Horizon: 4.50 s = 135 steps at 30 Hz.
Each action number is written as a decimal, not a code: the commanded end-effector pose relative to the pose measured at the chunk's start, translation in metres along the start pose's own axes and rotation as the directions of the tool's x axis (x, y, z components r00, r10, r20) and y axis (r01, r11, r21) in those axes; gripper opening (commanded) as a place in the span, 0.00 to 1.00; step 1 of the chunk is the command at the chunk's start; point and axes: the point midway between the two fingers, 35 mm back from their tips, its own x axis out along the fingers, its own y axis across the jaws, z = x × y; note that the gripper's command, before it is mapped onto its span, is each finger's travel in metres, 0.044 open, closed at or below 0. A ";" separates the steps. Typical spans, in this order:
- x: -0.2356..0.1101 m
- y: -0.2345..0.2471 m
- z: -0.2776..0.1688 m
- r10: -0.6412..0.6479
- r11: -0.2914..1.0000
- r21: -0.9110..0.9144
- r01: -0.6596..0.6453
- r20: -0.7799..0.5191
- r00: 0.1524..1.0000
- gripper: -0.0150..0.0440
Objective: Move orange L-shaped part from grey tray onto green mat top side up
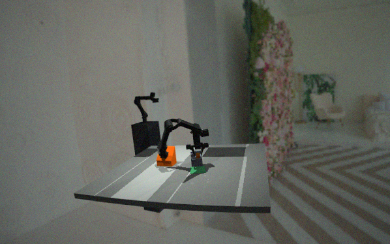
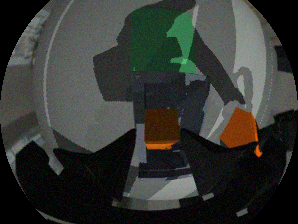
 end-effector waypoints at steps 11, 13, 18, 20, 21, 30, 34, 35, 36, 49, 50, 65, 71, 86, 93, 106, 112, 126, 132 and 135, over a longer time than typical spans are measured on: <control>0.000 0.000 0.000 0.001 1.000 0.001 -0.001 0.000 1.000 0.42; 0.000 0.000 0.000 0.001 1.000 0.001 -0.001 0.000 1.000 0.39; 0.000 0.000 0.000 0.001 1.000 0.001 -0.001 0.000 1.000 0.25; 0.000 0.000 0.000 0.001 1.000 0.001 -0.001 0.000 1.000 0.25; -0.001 0.000 0.000 0.001 1.000 0.001 -0.001 0.000 1.000 0.25; -0.012 0.000 0.000 -0.002 1.000 -0.003 0.002 0.001 1.000 0.25; -0.018 -0.001 0.000 -0.003 1.000 -0.005 0.003 0.001 1.000 0.25; -0.020 -0.001 0.000 -0.003 1.000 -0.005 0.003 0.001 1.000 0.25; -0.021 -0.001 0.000 -0.003 1.000 -0.006 0.003 0.001 1.000 0.25; -0.042 -0.001 -0.001 -0.004 1.000 -0.007 0.004 0.001 1.000 0.25; -0.044 -0.001 -0.001 -0.004 1.000 -0.007 0.004 0.001 1.000 0.25; -0.067 -0.001 -0.001 -0.004 1.000 -0.008 0.004 0.000 1.000 0.25; -0.077 -0.001 -0.001 -0.004 1.000 -0.008 0.004 0.000 1.000 0.25; -0.088 -0.001 0.002 -0.004 1.000 -0.009 0.004 0.000 1.000 0.25; -0.085 -0.004 0.038 -0.005 1.000 -0.009 0.005 0.002 1.000 0.25; -0.085 -0.010 0.115 -0.006 1.000 -0.008 0.006 0.006 1.000 0.25; -0.086 -0.013 0.150 -0.006 1.000 -0.008 0.006 0.008 1.000 0.25; -0.078 -0.015 0.166 -0.006 1.000 -0.007 0.006 0.009 1.000 0.25; -0.068 -0.015 0.166 -0.006 1.000 -0.007 0.006 0.009 1.000 0.25; -0.064 -0.015 0.166 -0.006 1.000 -0.007 0.006 0.009 1.000 0.25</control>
